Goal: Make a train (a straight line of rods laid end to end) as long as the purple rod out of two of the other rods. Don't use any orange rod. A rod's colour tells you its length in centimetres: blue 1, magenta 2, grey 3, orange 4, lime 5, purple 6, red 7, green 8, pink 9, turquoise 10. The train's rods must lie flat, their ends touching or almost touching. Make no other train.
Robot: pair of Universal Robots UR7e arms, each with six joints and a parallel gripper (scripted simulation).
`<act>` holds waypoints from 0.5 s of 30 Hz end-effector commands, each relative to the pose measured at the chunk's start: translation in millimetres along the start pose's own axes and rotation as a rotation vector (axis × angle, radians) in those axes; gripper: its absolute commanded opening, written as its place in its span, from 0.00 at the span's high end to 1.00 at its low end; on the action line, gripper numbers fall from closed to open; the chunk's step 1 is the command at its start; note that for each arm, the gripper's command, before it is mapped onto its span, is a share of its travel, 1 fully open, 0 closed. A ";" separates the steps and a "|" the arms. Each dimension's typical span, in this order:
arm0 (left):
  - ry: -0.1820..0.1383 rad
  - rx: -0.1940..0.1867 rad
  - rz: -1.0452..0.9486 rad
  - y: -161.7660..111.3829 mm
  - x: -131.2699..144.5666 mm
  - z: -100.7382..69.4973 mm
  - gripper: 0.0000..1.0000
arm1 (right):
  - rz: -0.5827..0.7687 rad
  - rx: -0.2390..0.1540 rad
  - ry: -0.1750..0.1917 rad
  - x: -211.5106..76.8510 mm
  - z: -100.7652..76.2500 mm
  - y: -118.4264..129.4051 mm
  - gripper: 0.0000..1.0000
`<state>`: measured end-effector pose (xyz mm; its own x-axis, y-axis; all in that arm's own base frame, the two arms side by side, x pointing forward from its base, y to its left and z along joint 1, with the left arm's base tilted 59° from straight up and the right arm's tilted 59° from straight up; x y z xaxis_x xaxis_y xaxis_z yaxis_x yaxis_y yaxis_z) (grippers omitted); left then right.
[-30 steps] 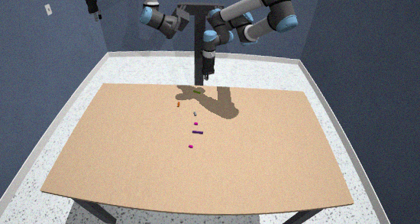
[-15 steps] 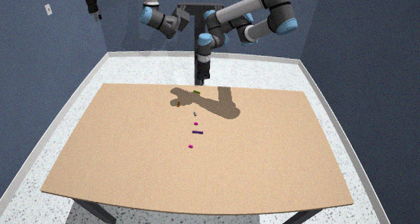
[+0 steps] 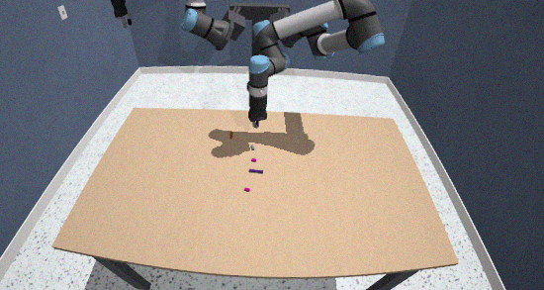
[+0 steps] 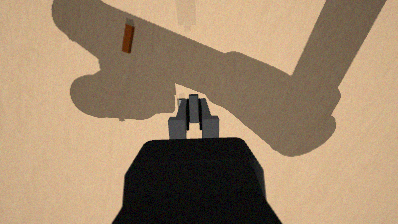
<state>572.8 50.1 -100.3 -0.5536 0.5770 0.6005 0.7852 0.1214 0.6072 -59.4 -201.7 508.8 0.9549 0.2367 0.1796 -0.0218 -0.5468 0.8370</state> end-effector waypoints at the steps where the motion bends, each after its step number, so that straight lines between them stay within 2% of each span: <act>1: 0.008 0.006 0.007 28.6 -18.6 3.8 0.76 | 0.000 -0.001 0.000 0.0 -0.5 0.3 0.00; 7: 0.011 0.004 0.010 54.5 -26.7 5.1 0.76 | 0.000 -0.001 0.000 0.0 -0.5 0.3 0.00; 15: 0.011 0.004 0.011 59.4 -28.0 5.4 0.76 | 0.000 -0.001 0.000 0.0 -0.5 0.3 0.00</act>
<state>633.9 46.4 -84.7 -0.5482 0.5690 0.6130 0.7923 0.1186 0.5985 -59.4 -201.7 508.8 0.9549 0.2367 0.1796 -0.0218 -0.5468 0.8370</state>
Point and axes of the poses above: on each arm, the point where the finger pads meet when closed, its own z axis out along the fingers, its own x axis across the jaws, y = z × x, the point moved 1 cm from there along -z, back along the fingers, and after that the axes turned 6 degrees about -z, right-handed, at the moved point
